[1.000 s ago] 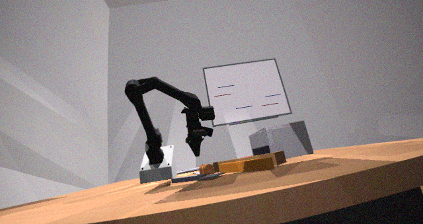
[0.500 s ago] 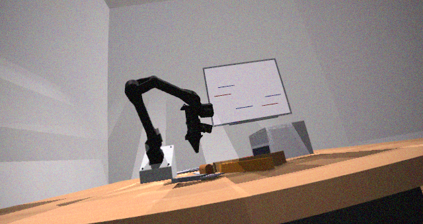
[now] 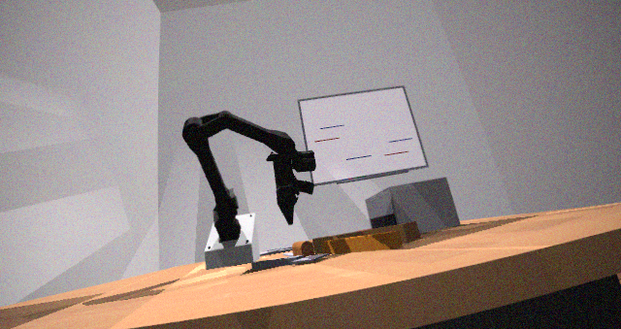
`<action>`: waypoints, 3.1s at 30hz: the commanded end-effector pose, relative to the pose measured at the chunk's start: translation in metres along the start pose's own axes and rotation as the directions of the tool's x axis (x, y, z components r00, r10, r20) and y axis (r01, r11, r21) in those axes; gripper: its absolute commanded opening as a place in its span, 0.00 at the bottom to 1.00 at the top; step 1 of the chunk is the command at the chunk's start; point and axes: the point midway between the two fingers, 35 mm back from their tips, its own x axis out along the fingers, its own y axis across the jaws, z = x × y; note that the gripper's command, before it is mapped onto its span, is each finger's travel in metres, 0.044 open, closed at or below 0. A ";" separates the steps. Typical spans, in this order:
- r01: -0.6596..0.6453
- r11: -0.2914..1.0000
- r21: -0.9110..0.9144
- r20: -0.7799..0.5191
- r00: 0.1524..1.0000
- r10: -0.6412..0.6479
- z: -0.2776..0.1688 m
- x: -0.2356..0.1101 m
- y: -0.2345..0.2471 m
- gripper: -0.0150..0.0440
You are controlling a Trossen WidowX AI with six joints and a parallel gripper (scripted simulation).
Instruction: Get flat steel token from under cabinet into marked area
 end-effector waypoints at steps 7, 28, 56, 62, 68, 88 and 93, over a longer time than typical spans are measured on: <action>-0.007 0.946 0.325 0.009 1.000 0.005 0.009 -0.003 -0.022 0.71; -0.009 0.490 0.872 0.009 1.000 0.001 0.016 -0.006 -0.070 0.71; -0.006 0.148 0.989 0.007 1.000 -0.010 0.016 0.033 -0.094 0.71; -0.006 0.147 0.989 0.007 1.000 -0.009 0.016 0.036 -0.094 0.71; -0.006 0.147 0.989 0.007 1.000 -0.009 0.017 0.045 -0.094 0.71; -0.006 0.147 0.989 0.007 1.000 -0.011 0.017 0.078 -0.095 0.71; -0.005 0.147 0.989 0.007 1.000 -0.012 0.016 0.083 -0.096 0.71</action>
